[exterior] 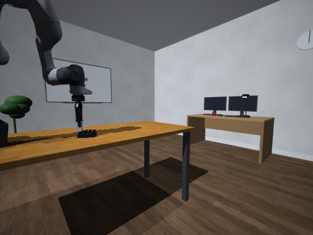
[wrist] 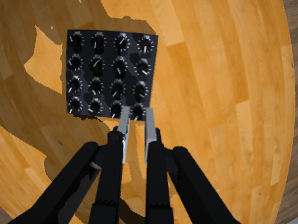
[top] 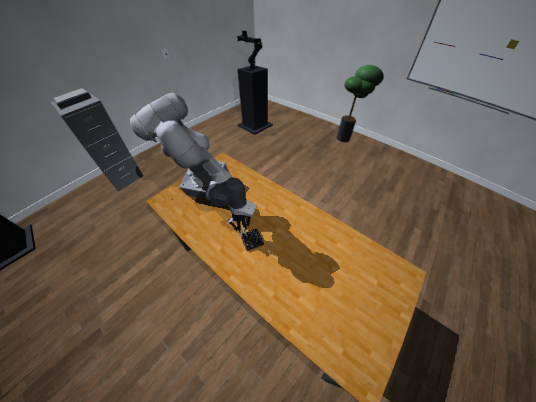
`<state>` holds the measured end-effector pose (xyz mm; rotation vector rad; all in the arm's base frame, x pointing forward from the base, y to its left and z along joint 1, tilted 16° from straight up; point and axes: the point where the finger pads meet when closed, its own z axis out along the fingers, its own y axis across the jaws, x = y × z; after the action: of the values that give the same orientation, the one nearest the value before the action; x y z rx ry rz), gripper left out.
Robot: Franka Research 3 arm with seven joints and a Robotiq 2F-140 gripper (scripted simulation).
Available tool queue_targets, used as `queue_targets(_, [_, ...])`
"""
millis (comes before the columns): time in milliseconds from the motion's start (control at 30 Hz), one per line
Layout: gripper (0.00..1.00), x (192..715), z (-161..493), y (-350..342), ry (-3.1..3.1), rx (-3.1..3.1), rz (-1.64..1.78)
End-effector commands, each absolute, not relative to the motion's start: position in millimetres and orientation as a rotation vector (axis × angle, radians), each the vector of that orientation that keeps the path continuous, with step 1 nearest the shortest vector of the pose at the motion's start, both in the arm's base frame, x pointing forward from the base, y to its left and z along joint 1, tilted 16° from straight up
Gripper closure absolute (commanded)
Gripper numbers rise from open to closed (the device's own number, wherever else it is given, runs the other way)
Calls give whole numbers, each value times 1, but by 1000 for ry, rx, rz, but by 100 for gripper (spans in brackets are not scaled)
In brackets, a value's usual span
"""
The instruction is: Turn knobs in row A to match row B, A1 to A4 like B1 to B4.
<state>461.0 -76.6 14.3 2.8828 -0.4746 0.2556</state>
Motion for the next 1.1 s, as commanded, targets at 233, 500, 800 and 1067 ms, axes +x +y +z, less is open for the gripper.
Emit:
queue_targets(233, [88,462,9,-76,-476,2884,256])
queue_targets(500, [88,463,4,-78,-476,2884,256])
queue_targets(800, [88,463,1,-78,-476,2884,256])
queue_targets(1067, [88,463,1,-78,-476,2884,256])
